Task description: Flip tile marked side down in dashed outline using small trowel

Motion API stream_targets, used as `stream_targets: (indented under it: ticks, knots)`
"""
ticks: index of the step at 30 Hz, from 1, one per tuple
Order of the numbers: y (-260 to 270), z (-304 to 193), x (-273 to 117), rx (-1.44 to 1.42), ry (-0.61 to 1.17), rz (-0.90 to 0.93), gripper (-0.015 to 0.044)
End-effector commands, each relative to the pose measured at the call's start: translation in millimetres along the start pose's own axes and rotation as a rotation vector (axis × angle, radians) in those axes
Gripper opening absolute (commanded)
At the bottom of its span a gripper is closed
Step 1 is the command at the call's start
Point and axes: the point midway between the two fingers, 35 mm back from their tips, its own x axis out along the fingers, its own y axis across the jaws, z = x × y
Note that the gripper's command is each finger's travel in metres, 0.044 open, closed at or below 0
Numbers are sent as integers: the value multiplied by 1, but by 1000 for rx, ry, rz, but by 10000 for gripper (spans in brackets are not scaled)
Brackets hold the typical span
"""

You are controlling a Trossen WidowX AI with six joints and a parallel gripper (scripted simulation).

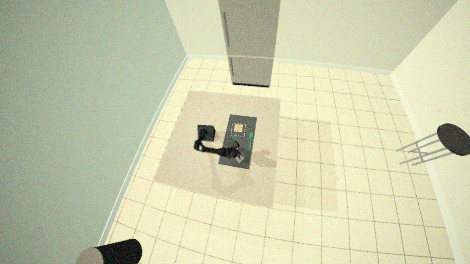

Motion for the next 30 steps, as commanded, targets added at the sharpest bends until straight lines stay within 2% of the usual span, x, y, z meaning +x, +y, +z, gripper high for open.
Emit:
stream_targets:
  ticks: [1,18,30]
  knots:
    - [-7,3,-5,-55,46,22,0]
    - [-55,0,-40,-290,295,190,0]
    - [-76,-6,-66,-373,374,322,0]
